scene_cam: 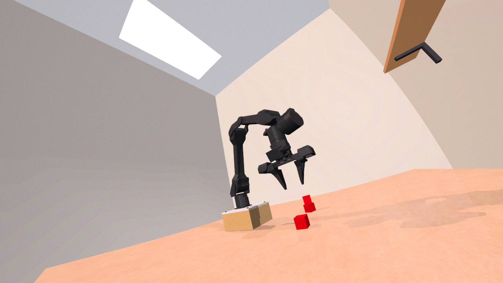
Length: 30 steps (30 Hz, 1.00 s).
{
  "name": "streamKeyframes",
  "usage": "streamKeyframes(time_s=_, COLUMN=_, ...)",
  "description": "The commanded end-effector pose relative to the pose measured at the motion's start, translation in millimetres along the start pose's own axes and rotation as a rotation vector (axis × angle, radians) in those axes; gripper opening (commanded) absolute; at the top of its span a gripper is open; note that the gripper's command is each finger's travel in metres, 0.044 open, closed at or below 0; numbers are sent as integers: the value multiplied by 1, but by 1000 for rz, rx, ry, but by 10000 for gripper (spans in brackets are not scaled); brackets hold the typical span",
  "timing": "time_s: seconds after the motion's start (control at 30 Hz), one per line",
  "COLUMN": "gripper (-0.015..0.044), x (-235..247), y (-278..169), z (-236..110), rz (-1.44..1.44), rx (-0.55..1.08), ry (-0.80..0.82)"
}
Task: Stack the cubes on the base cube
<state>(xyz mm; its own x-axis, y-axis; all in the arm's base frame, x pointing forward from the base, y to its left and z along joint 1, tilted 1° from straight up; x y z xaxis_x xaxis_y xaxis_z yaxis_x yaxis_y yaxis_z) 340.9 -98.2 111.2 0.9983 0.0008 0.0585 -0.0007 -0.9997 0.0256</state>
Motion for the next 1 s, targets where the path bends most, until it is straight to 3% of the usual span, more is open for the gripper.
streamKeyframes(time_s=0.0, gripper=265, x=-5, y=2, z=39, rz=-2, rx=3, ry=-28)
streamKeyframes(time_s=0.37, gripper=265, x=-7, y=1, z=68, rz=-2, rx=3, ry=-28)
streamKeyframes(time_s=0.97, gripper=265, x=-7, y=1, z=87, rz=-2, rx=3, ry=-28)
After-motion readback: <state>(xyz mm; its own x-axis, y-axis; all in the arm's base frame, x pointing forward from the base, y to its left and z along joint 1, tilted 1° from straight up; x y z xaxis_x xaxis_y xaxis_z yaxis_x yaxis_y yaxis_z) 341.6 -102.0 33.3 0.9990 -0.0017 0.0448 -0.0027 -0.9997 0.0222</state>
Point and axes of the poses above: the point midway between the two fingers, 35 mm back from their tips, its own z axis out along the fingers, its own x axis across the jaws, y = z × x, the point moved 3 cm from there along -z, back along the fingers, and after that the axes turned 7 degrees about z, right-handed, at the moved point
